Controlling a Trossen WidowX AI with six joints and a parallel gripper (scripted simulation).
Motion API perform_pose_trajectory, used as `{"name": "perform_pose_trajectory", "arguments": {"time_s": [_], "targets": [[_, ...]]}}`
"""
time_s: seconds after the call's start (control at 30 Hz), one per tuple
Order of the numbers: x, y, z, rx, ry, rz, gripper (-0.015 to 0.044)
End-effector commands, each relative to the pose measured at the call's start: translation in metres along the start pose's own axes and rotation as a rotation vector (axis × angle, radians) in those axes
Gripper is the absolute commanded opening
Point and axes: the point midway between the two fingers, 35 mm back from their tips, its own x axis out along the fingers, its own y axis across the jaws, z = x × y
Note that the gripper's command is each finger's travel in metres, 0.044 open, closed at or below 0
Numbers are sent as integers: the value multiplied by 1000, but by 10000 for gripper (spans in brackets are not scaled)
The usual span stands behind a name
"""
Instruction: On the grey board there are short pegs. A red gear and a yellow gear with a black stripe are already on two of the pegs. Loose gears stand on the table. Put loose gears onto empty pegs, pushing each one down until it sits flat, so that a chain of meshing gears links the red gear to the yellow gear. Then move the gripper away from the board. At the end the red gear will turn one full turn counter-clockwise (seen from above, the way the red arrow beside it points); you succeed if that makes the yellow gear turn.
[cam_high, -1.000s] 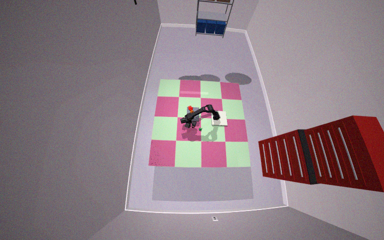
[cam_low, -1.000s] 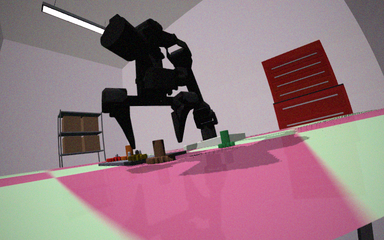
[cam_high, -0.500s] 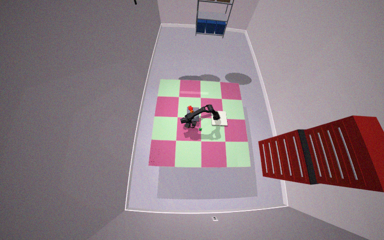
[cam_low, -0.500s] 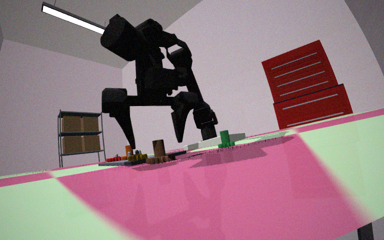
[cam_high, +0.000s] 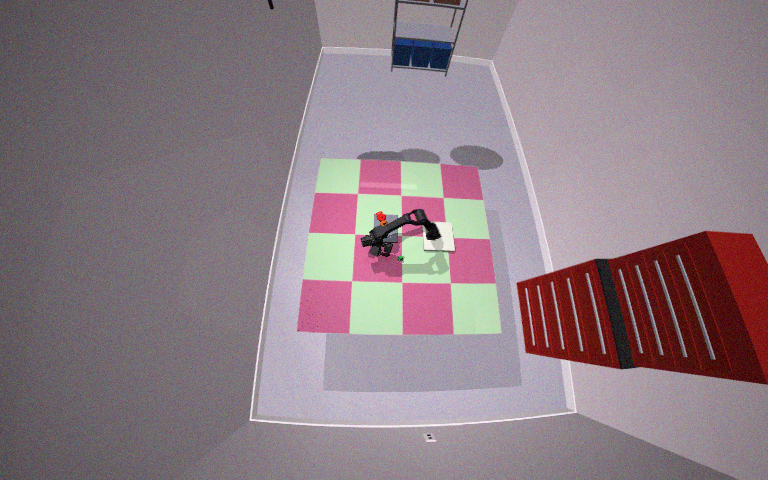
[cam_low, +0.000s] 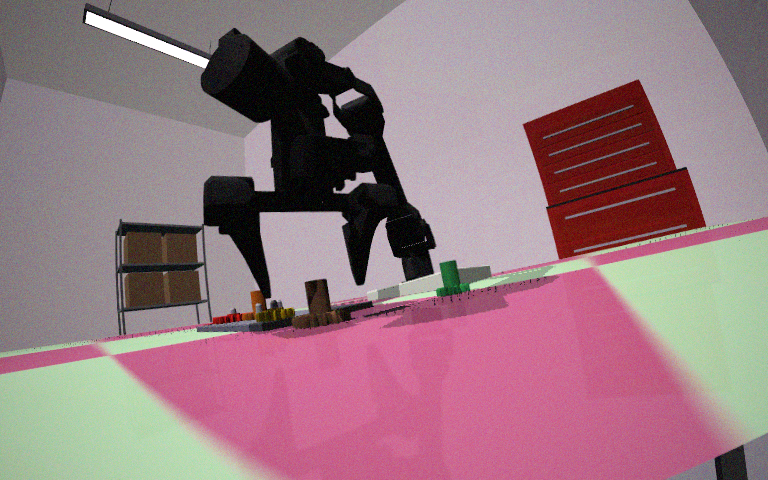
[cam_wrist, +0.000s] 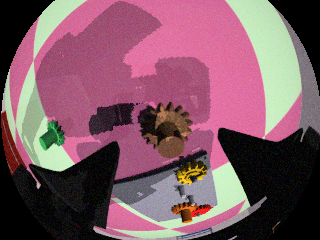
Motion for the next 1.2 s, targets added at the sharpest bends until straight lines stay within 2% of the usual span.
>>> {"name": "perform_pose_trajectory", "arguments": {"time_s": [0.0,1.17], "targets": [[2,0,0,-6,3,3,440],[2,0,0,-6,3,3,440]]}}
